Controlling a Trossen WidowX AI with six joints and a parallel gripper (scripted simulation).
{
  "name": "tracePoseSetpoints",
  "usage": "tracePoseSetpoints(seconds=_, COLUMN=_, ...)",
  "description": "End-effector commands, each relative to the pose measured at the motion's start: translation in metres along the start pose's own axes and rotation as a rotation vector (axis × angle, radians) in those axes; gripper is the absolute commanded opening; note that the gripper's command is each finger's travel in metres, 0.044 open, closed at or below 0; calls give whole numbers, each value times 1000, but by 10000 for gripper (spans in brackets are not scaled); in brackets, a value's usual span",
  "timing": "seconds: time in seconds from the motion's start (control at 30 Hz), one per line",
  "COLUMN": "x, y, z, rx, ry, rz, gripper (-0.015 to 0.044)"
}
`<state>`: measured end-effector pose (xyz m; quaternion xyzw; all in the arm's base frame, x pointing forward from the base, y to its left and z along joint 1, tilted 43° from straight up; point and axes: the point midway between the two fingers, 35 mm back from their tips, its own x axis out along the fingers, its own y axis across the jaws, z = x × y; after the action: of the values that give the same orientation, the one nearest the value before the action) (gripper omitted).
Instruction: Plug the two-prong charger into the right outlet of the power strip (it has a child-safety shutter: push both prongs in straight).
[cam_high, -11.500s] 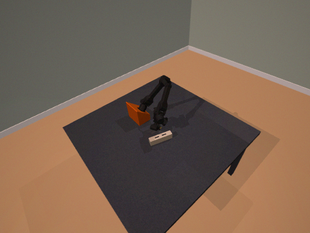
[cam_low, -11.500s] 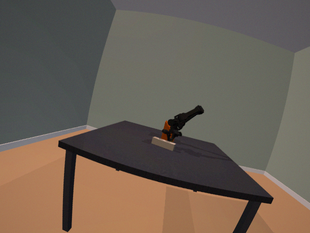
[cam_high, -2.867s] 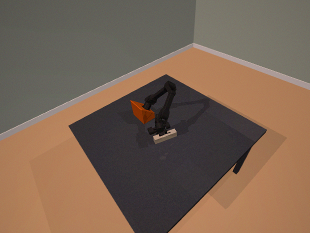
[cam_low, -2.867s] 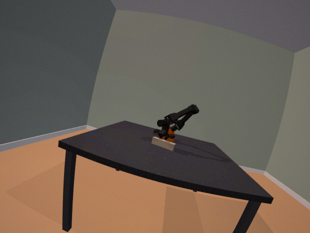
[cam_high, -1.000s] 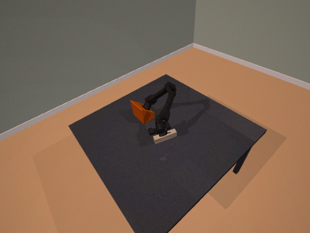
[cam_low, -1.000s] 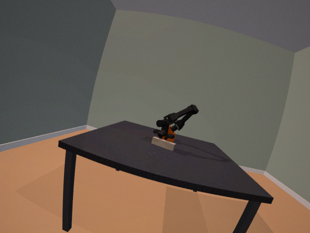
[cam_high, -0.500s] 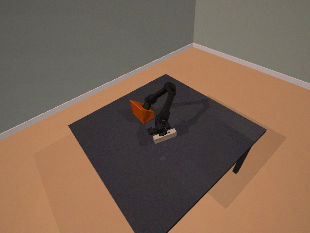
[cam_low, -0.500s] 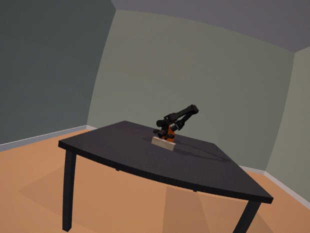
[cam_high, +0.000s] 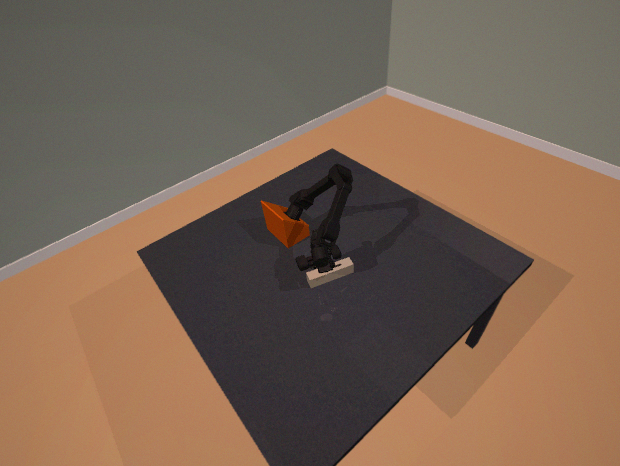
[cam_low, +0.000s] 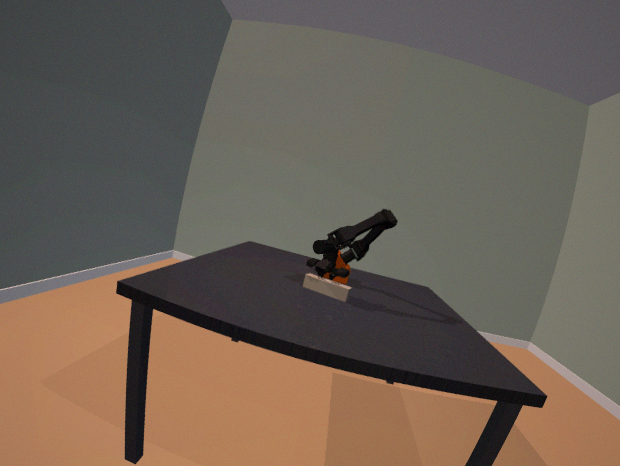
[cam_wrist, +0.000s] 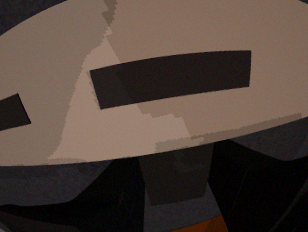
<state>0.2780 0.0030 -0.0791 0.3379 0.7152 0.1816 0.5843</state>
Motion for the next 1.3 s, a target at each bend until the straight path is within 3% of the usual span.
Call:
tracePoseSetpoints(seconds=0.0, x=-1, y=1, z=6, rx=-16, ry=-22, rz=-2, gripper=0)
tracePoseSetpoints(seconds=1.27, x=0, y=1, z=2, rx=-16, ry=-22, rz=-2, gripper=0)
